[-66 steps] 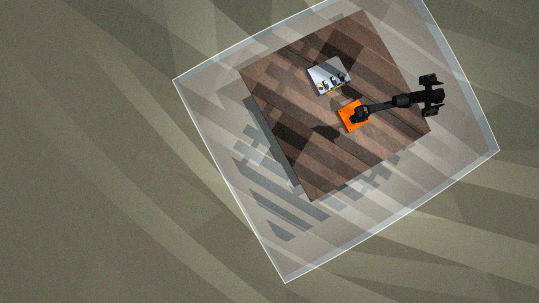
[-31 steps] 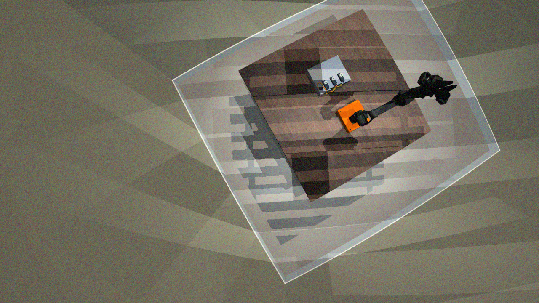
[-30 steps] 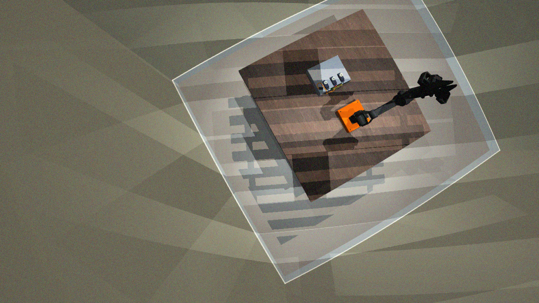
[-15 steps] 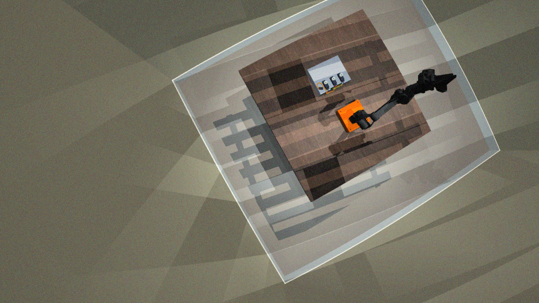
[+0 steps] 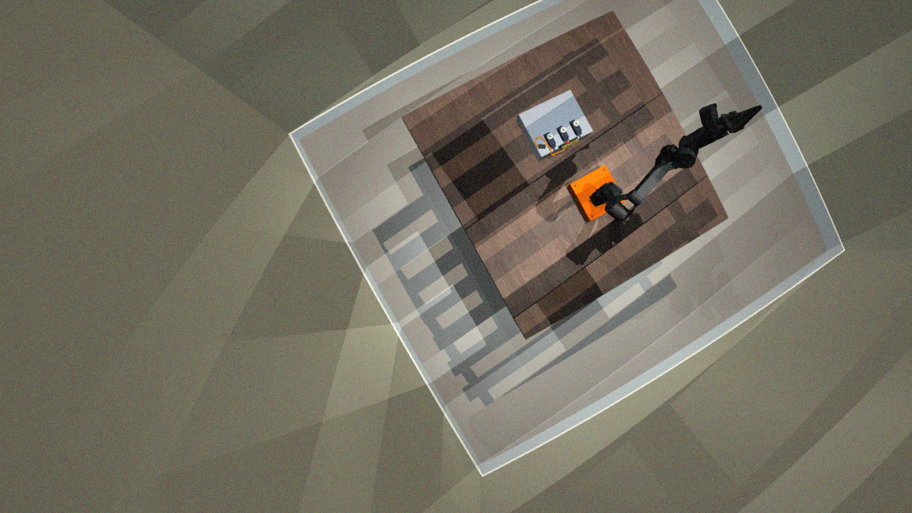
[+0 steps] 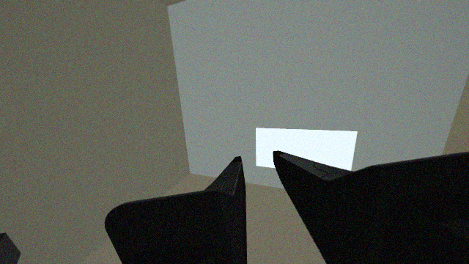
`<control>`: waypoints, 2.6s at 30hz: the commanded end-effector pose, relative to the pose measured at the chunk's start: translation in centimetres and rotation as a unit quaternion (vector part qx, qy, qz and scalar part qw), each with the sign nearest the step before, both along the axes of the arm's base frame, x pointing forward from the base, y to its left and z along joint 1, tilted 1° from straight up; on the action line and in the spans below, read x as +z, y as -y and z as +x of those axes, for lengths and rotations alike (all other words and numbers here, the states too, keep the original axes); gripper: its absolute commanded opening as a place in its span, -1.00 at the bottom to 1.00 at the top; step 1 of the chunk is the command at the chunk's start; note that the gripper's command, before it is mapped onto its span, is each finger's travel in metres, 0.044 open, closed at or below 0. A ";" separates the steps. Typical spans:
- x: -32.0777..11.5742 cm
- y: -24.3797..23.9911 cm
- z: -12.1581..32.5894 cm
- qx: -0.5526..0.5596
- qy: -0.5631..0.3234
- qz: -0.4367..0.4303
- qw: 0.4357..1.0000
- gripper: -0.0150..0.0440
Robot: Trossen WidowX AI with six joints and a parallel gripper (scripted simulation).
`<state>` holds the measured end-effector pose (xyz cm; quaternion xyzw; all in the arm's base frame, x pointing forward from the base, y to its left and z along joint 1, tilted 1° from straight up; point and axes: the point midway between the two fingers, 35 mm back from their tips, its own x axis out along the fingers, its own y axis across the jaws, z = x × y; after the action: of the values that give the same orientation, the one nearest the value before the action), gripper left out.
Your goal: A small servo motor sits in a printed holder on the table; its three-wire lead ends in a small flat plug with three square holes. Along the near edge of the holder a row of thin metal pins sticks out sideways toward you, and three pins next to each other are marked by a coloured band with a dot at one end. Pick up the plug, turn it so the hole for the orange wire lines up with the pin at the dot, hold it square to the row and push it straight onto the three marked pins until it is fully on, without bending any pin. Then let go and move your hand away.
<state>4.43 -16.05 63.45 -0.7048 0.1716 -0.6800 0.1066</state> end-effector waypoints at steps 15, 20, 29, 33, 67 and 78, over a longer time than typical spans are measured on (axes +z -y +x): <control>-4.0 2.0 6.1 0.263 0.021 0.099 0.960 -0.10; -5.3 2.2 8.0 0.337 0.030 0.134 0.931 -0.10; -7.9 1.9 11.6 0.460 0.048 0.198 0.864 -0.10; -9.1 1.6 13.2 0.508 0.056 0.229 0.828 -0.10; -21.6 -7.0 24.5 0.750 0.132 0.514 0.394 -0.10; -26.4 -11.8 26.4 0.743 0.156 0.608 0.231 -0.10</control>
<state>30.48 -5.51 38.38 -0.1551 -0.1007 -0.1107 0.9765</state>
